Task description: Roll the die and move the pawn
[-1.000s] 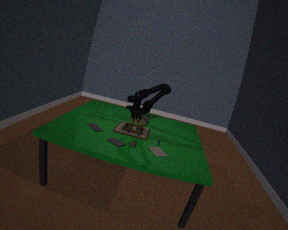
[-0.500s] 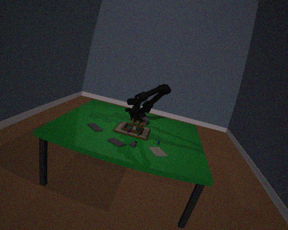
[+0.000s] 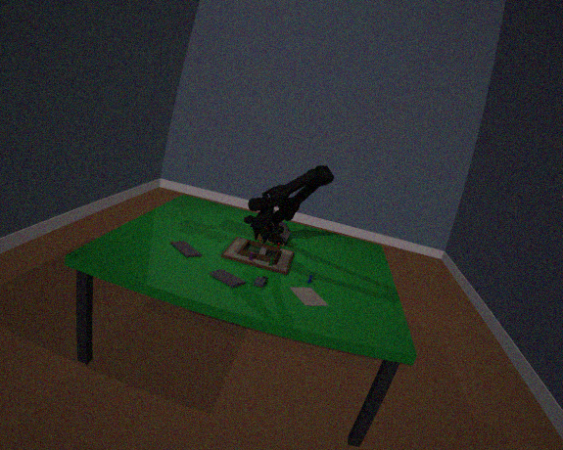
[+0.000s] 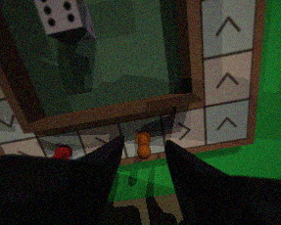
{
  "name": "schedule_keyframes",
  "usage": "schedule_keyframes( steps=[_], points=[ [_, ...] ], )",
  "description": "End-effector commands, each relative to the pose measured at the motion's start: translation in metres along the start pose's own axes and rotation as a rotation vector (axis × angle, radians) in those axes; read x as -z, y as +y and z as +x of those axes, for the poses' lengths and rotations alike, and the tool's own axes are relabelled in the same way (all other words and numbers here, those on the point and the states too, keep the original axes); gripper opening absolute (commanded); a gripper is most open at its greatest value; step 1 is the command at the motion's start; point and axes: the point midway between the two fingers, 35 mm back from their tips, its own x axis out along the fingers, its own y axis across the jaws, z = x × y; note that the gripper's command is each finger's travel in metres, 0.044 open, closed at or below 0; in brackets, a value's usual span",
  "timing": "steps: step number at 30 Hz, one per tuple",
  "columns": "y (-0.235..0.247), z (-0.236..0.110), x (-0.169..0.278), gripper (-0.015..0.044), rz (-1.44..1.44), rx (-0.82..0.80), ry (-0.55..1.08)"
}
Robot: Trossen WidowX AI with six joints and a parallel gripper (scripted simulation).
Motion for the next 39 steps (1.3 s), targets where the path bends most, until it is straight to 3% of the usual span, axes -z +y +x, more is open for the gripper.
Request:
schedule_keyframes(
  steps=[1, 2, 7, 17, 39],
  points=[
    [0.001, 0.006, 0.002, 0.0200, 0.007, -0.006, 0.006],
    [0.001, 0.006, 0.002, 0.0200, 0.007, -0.006, 0.006],
    [0.001, 0.006, 0.002, 0.0069, 0.007, -0.006, 0.006],
    [0.001, 0.006, 0.002, 0.0000, 0.007, -0.006, 0.006],
    [0.000, -0.112, -0.001, 0.0000, 0.010, 0.001, 0.004]
  ],
)
